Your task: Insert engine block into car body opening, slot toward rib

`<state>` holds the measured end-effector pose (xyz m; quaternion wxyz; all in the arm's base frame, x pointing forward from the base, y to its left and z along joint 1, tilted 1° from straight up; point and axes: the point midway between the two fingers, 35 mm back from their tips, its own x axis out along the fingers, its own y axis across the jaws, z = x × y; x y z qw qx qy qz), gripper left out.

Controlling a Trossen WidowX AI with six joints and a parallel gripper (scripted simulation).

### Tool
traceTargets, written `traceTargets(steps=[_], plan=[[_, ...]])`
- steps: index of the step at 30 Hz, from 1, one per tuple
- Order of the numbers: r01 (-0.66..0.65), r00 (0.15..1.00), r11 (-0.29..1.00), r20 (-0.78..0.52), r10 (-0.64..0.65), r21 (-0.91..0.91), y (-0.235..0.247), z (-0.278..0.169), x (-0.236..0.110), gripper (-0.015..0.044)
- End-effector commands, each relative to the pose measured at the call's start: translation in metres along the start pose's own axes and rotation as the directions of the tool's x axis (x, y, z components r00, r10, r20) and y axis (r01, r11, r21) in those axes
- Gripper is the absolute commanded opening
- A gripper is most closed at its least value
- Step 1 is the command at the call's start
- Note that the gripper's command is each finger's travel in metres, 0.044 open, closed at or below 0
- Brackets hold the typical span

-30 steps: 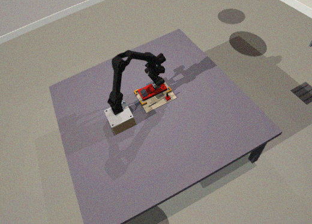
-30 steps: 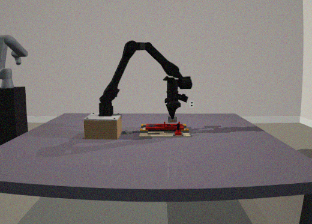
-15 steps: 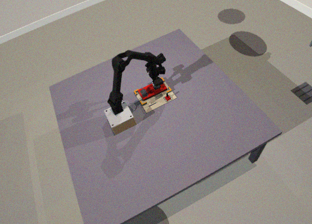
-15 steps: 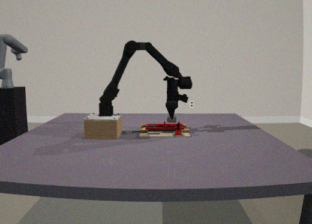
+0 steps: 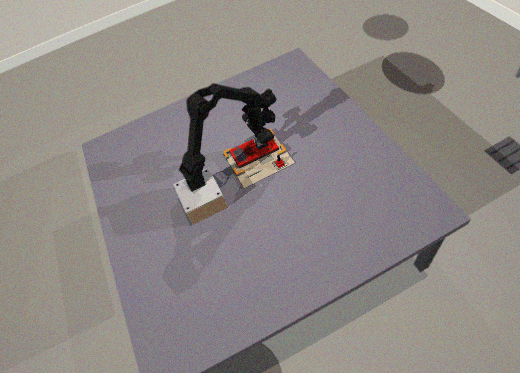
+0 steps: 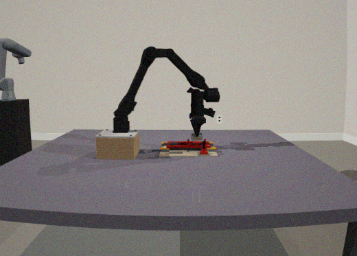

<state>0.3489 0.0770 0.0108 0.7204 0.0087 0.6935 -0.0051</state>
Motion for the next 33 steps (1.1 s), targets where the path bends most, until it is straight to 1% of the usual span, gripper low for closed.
traceTargets(steps=[1, 8, 20, 33], plan=[[0.003, 1.0, 1.0, 0.0, -0.003, -0.005, -0.0005, 0.0, 0.0013, 0.0159], [0.003, 1.0, 0.997, 0.0, -0.003, 0.074, -0.0005, 0.0, 0.0028, 0.0159], [0.003, 1.0, 0.999, 0.0, -0.003, 0.037, -0.0005, 0.0, 0.0054, 0.0159], [0.003, 1.0, 0.999, 0.0, -0.003, 0.045, -0.0005, 0.0001, 0.0081, 0.0159]])
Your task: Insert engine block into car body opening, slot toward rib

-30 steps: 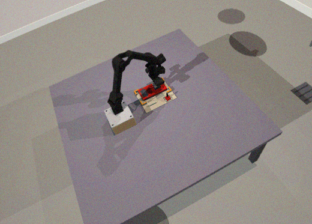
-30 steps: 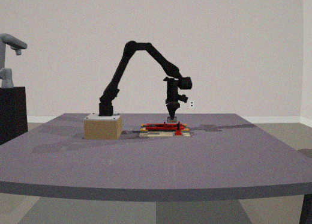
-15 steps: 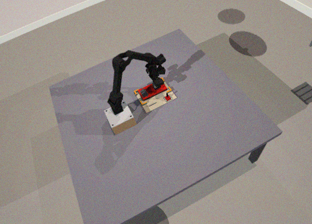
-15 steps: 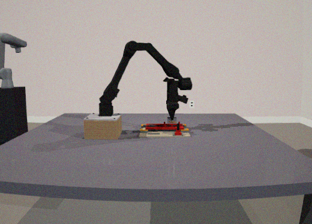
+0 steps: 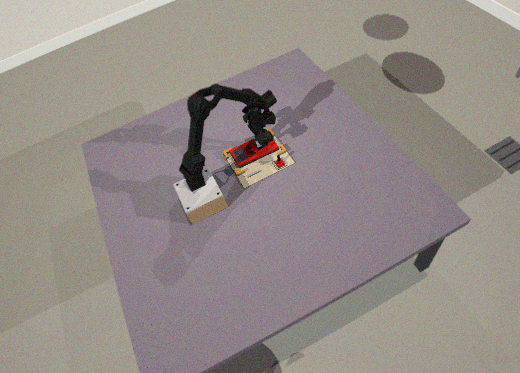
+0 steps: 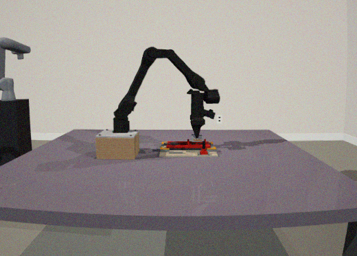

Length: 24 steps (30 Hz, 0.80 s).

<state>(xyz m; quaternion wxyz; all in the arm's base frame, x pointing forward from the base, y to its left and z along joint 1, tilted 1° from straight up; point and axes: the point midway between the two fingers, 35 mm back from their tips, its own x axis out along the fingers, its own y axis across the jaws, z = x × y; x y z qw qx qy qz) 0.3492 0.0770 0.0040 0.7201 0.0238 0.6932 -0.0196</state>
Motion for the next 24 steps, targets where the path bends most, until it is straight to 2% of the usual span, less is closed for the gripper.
traceTargets(steps=[1, 24], plan=[[0.003, 1.0, 1.0, 0.001, -0.003, 0.004, -0.0006, 0.0, 0.0015, 0.0159], [0.003, 1.0, 1.0, 0.0, -0.003, 0.003, -0.0006, 0.0001, 0.0063, 0.0159]])
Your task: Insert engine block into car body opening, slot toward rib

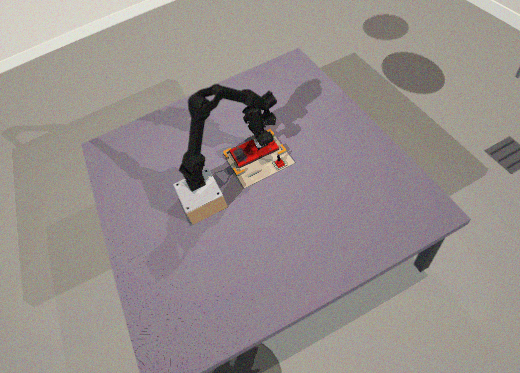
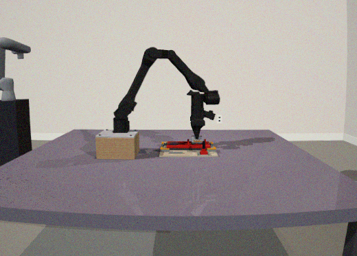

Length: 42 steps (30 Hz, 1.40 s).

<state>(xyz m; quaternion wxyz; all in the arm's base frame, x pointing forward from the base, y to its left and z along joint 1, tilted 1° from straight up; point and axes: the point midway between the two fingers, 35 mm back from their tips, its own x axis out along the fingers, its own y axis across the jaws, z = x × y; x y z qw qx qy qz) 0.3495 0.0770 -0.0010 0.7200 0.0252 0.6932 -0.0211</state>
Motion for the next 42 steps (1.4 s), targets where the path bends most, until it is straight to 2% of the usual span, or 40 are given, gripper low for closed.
traceTargets(steps=[1, 42], plan=[[0.003, 1.0, 1.0, 0.001, -0.003, -0.001, -0.0006, 0.0001, 0.0015, 0.0159], [0.003, 1.0, 1.0, 0.0, -0.003, -0.001, -0.0007, 0.0002, 0.0102, 0.0159]])
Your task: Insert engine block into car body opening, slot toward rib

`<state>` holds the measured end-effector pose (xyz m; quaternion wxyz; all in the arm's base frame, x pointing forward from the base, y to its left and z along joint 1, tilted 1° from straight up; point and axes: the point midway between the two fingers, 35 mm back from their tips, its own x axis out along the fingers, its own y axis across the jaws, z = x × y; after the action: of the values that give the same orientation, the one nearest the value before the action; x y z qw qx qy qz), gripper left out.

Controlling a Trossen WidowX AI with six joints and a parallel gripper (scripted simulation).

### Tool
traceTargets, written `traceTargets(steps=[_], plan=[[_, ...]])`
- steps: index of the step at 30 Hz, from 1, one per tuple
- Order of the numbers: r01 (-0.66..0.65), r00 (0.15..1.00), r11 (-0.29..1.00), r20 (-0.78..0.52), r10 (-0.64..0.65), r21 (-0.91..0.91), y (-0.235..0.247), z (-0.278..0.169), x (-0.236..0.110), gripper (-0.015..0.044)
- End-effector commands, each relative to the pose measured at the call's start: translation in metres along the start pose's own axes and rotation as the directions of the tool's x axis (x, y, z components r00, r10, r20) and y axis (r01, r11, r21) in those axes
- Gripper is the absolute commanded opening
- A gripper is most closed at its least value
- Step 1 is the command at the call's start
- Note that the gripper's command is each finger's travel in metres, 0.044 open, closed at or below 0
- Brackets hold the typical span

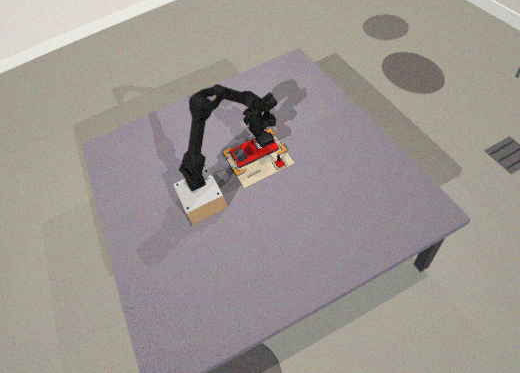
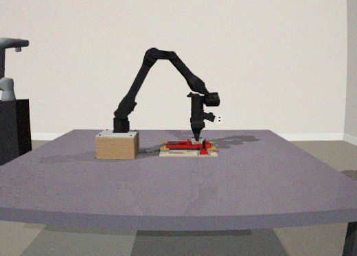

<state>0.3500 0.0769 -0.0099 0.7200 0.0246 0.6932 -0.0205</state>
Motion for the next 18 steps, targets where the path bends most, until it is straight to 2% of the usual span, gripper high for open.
traceTargets(steps=[1, 4, 15, 18], plan=[[0.003, 1.0, 1.0, 0.0, -0.003, 0.0, -0.0006, 0.0, 0.0015, 0.0159], [0.003, 1.0, 1.0, 0.0, -0.003, 0.001, -0.0006, 0.0, 0.0021, 0.0159], [0.0, 1.0, 1.0, 0.0, 0.0, 0.0, 0.0, 0.0, 0.0008, 0.044], [0.0, 1.0, 1.0, 0.0, 0.0, 0.0, 0.0, 0.0, 0.0008, 0.044]])
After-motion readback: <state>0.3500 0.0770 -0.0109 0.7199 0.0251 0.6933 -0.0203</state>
